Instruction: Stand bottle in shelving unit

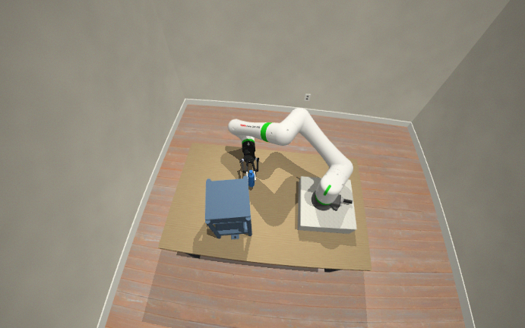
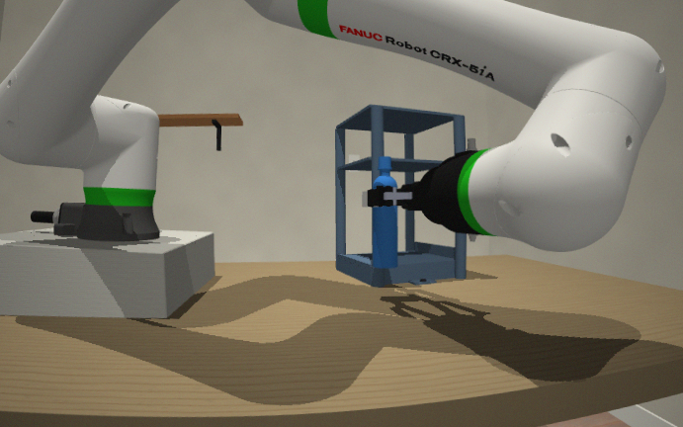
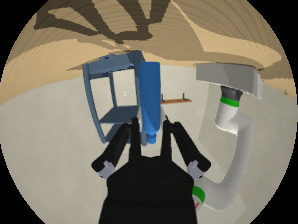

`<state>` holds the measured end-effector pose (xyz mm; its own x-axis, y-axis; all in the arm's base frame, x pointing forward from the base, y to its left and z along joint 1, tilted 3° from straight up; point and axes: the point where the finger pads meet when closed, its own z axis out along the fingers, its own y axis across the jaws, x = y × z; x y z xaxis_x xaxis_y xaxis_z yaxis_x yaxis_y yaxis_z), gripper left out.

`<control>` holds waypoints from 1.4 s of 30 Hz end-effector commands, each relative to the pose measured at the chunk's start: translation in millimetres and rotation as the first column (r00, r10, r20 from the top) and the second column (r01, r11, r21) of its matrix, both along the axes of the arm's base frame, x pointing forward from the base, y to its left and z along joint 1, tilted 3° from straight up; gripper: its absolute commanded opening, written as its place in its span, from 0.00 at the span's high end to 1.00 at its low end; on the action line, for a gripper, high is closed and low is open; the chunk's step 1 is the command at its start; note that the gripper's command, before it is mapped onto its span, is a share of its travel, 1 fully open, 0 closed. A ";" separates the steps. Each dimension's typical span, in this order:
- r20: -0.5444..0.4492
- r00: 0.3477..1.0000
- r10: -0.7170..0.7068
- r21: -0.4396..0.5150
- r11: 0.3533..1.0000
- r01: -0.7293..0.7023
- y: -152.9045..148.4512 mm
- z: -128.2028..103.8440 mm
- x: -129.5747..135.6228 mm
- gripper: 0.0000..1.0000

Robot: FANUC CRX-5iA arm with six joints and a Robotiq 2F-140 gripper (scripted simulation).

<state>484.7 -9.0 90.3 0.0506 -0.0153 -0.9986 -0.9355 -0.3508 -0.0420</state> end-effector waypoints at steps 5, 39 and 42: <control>0.001 1.000 0.000 0.000 1.000 0.000 7.7 -0.1 -2.8 1.00; 0.001 1.000 0.000 0.000 1.000 0.000 18.4 -0.1 1.2 1.00; 0.001 1.000 0.000 0.000 1.000 0.000 20.0 0.1 5.6 1.00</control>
<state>488.2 10.4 90.2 0.0509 -0.0154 -0.9986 -0.9356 -0.3506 -0.0422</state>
